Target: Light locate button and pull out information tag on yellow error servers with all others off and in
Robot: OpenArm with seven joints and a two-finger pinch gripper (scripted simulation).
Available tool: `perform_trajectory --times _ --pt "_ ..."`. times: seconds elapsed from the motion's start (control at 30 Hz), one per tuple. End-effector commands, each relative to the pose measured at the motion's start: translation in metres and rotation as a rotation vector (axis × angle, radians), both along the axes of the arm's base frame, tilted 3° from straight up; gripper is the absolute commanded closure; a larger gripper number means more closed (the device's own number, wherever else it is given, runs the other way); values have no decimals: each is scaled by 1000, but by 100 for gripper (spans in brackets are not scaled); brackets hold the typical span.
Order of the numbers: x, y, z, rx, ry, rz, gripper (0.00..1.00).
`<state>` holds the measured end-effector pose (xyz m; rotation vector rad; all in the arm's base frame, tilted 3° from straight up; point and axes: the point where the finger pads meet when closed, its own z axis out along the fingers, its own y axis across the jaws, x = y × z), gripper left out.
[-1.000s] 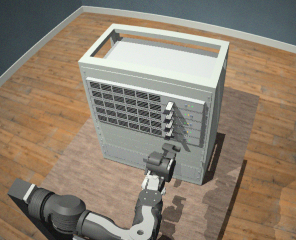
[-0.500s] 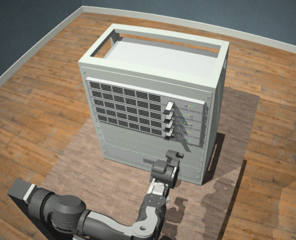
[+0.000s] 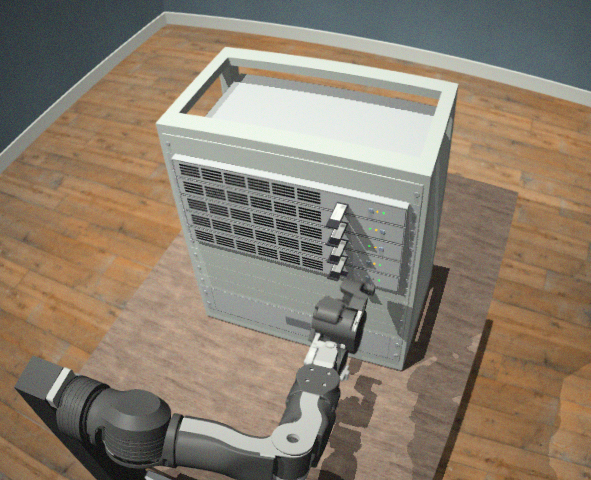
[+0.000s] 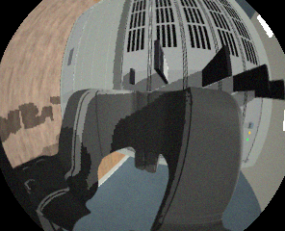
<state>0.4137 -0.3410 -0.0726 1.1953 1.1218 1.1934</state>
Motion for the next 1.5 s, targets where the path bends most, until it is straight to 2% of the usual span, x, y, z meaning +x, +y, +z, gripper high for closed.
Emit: perform_trajectory --times 0.0,0.17,0.4,1.47 --pt "7 1 0 -4 12 12 100" --pt "31 0 1 -4 12 11 100" --pt "42 -1 2 -4 13 11 100" --pt "43 -1 5 -4 12 10 100"
